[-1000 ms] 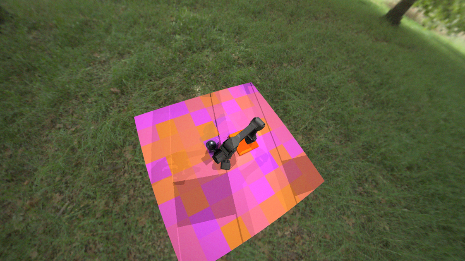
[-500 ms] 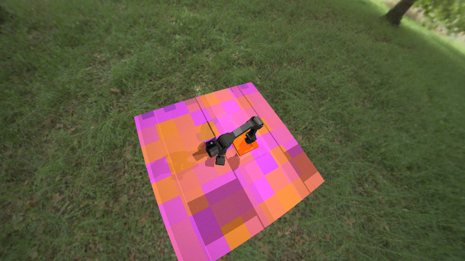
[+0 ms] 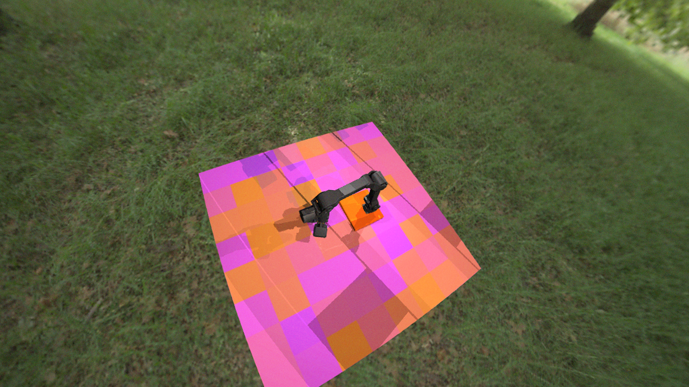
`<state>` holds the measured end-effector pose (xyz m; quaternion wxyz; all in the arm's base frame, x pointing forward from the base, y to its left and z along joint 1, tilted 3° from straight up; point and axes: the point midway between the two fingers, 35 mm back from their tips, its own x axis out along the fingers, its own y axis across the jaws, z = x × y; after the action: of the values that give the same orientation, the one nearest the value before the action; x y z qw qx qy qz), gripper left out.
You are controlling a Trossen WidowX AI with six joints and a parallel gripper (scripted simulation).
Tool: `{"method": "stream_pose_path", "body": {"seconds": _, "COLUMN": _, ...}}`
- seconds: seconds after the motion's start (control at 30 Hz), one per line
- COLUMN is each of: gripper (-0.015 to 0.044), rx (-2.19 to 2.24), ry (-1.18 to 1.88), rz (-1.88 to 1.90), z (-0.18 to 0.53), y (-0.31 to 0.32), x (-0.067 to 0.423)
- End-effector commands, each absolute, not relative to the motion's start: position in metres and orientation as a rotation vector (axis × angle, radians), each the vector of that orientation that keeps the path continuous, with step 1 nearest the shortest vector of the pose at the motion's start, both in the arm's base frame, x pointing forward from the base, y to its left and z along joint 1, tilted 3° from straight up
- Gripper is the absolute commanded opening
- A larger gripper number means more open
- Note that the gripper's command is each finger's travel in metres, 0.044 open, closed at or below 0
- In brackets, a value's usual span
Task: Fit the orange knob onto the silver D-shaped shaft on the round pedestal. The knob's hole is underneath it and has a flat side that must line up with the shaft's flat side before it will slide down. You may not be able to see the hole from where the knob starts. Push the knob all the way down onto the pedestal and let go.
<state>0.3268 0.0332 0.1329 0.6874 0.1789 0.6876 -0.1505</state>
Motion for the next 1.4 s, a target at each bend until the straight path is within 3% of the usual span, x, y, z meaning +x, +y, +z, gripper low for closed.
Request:
{"method": "stream_pose_path", "body": {"seconds": 0.0, "gripper": 0.0, "rx": 0.392, "ry": 1.542, "rz": -0.337, "z": 0.128, "y": 0.021, "x": 0.329}}
{"method": "stream_pose_path", "body": {"seconds": 1.03, "gripper": 0.0, "rx": 0.383, "ry": 1.554, "rz": -0.329, "z": 0.1, "y": -0.069, "x": 0.329}}
{"method": "stream_pose_path", "body": {"seconds": 1.37, "gripper": 0.0, "rx": 0.577, "ry": 1.516, "rz": -0.526, "z": 0.1, "y": -0.071, "x": 0.329}}
